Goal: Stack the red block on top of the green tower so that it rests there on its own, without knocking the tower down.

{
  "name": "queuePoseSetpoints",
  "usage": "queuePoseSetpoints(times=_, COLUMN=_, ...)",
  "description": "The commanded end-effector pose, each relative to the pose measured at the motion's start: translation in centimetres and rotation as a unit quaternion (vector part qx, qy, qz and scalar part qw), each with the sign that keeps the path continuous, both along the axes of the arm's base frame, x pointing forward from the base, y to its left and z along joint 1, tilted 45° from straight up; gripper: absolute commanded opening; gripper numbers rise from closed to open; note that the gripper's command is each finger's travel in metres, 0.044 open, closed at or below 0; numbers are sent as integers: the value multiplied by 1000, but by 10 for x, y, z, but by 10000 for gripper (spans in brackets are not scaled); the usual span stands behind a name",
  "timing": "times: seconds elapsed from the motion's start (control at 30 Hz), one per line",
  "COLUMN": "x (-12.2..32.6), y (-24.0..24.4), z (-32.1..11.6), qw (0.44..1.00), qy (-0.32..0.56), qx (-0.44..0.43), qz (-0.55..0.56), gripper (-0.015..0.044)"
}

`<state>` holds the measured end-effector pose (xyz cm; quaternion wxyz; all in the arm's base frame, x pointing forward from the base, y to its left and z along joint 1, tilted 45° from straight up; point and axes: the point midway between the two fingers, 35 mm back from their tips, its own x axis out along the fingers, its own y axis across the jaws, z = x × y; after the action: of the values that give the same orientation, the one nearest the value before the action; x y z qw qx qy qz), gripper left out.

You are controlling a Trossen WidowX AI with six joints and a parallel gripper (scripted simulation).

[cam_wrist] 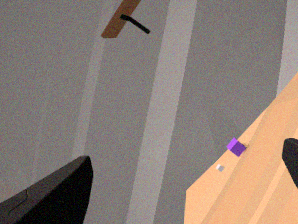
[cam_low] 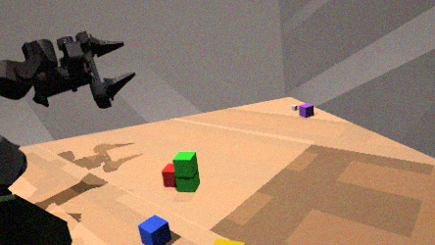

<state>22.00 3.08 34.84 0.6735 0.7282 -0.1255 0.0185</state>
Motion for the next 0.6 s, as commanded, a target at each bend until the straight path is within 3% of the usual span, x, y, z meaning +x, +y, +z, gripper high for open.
queuePoseSetpoints(times=0.0, x=23, y=11, z=-12, qw=993, qy=67, qx=-100, qz=12, gripper=440)
queuePoseSetpoints(times=0.3, x=67, y=25, z=-56, qw=931, qy=225, qx=-277, qz=79, gripper=440)
queuePoseSetpoints(times=0.57, x=88, y=24, z=-106, qw=844, qy=354, qx=-362, qz=176, gripper=440)
